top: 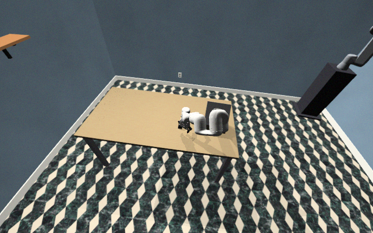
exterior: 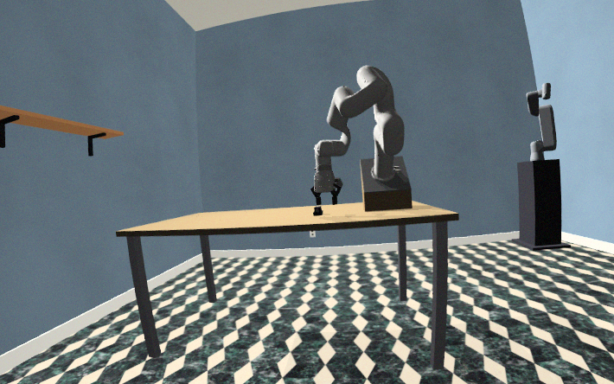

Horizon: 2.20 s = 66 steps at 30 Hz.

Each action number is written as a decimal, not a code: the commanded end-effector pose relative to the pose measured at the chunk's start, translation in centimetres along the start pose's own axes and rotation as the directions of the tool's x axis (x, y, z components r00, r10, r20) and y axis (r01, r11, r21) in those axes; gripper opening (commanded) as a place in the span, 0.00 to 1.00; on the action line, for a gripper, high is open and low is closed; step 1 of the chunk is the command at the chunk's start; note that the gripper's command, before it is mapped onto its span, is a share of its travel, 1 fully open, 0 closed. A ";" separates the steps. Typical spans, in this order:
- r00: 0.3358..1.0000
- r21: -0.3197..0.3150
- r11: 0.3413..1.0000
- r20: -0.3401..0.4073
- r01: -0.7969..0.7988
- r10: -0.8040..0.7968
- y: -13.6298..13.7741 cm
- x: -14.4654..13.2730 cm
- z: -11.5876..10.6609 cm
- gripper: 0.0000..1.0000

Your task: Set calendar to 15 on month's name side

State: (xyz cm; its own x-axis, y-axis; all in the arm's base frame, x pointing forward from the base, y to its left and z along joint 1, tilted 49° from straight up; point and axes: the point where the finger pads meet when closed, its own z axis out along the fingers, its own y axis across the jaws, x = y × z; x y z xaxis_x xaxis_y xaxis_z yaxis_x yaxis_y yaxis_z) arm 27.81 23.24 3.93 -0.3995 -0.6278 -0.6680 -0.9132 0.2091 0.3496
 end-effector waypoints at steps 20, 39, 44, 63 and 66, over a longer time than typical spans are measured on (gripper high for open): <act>1.000 0.001 1.000 0.000 0.000 0.000 0.5 4.2 -0.5 1.00; 1.000 0.001 1.000 0.000 0.000 0.000 0.5 4.2 -0.5 1.00; 1.000 0.001 1.000 0.000 0.000 0.000 0.5 4.2 -0.5 1.00; 1.000 0.001 1.000 0.000 0.000 0.000 0.5 4.2 -0.5 1.00; 1.000 0.001 1.000 0.000 0.000 0.000 0.5 4.2 -0.5 1.00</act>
State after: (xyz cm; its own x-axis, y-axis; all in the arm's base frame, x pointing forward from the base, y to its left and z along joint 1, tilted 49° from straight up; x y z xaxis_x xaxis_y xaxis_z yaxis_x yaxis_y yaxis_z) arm 25.66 20.35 1.56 -0.3996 -0.6278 -0.6679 -0.9131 0.2087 0.3502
